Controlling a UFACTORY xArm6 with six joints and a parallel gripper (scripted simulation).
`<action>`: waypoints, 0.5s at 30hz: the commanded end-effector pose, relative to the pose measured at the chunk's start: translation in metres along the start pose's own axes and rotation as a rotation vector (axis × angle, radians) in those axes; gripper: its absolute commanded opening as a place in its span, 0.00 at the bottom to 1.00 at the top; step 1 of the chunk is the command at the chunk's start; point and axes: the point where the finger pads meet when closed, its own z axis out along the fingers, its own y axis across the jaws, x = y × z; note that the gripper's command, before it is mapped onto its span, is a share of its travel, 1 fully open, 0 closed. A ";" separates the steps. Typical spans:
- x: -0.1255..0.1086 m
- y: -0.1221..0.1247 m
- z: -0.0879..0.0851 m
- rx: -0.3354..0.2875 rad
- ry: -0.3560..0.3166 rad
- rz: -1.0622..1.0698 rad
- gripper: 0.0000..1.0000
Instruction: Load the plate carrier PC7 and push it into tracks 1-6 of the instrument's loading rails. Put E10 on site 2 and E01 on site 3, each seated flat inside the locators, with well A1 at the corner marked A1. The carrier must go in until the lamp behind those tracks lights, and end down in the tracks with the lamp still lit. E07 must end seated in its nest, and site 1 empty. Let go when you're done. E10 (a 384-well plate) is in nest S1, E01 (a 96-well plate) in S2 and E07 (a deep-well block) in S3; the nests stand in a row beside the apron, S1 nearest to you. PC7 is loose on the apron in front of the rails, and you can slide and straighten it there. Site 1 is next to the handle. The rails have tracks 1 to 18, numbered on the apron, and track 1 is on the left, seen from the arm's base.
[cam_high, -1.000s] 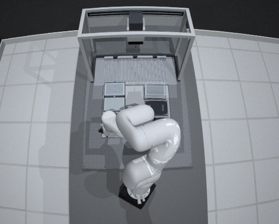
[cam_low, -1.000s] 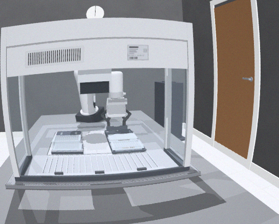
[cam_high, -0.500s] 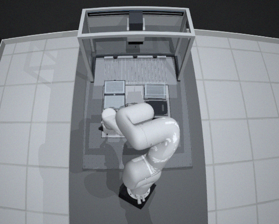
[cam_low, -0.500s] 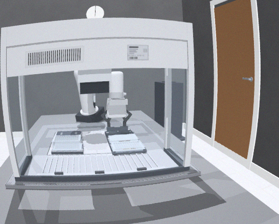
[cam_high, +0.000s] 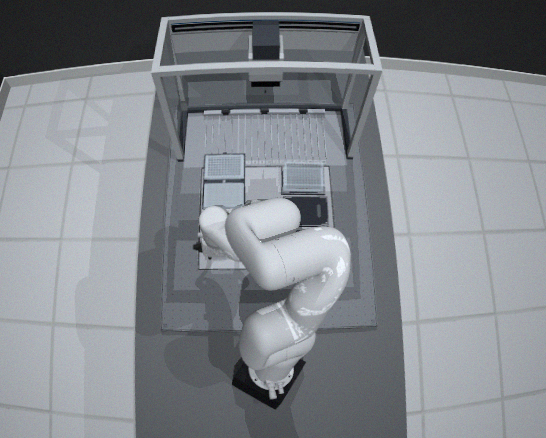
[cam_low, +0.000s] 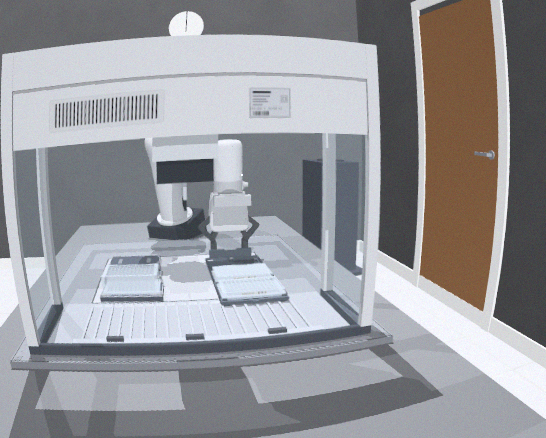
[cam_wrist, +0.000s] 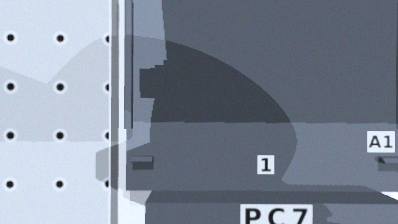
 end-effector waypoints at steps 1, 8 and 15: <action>0.006 -0.001 -0.001 0.002 0.002 0.000 0.82; 0.013 -0.001 -0.001 0.002 0.002 0.000 0.82; 0.020 -0.001 -0.001 0.002 0.002 0.000 0.82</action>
